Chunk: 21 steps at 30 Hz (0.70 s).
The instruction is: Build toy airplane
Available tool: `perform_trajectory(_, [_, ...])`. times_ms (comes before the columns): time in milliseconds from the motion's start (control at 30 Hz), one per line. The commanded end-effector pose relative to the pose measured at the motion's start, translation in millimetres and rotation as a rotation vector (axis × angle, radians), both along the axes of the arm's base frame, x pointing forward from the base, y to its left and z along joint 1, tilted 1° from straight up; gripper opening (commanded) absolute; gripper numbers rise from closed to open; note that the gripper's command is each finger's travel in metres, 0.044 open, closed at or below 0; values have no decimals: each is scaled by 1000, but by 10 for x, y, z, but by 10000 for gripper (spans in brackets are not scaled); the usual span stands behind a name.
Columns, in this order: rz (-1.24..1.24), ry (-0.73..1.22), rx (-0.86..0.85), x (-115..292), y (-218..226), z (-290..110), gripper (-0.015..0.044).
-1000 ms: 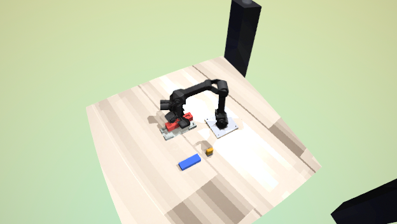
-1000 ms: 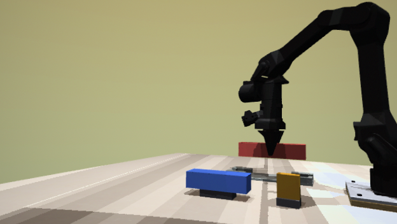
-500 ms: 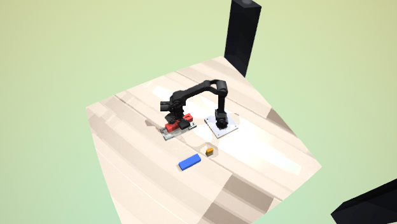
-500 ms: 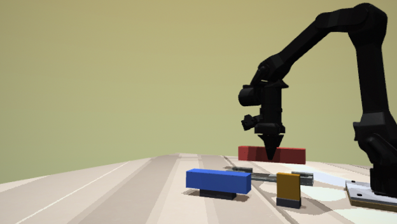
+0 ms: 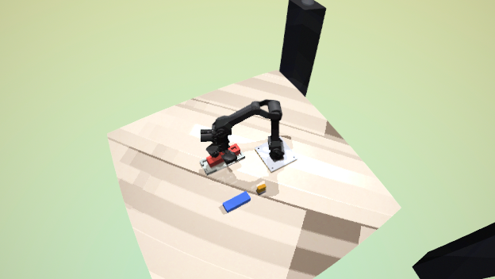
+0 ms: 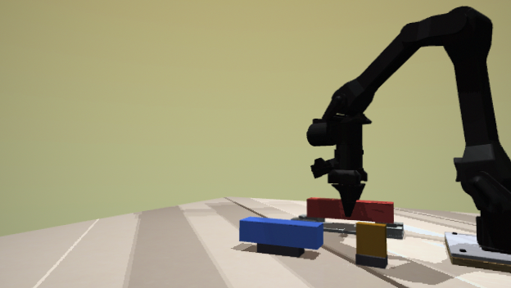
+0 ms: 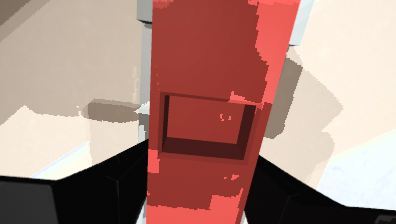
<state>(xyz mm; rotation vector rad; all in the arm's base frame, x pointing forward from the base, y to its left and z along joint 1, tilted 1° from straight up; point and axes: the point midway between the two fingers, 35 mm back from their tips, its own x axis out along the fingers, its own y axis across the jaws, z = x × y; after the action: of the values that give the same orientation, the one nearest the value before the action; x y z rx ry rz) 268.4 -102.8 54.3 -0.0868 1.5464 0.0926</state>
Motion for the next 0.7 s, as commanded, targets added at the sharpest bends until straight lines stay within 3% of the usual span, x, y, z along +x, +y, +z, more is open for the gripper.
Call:
perform_trajectory(0, [4,-1,-2,0,-3,-46,195])
perform_trajectory(267, [0,1,1,-3,1,-23,148])
perform_trajectory(433, [0,1,1,-3,1,-23,17])
perform_trajectory(667, [0,1,1,-3,1,-23,201])
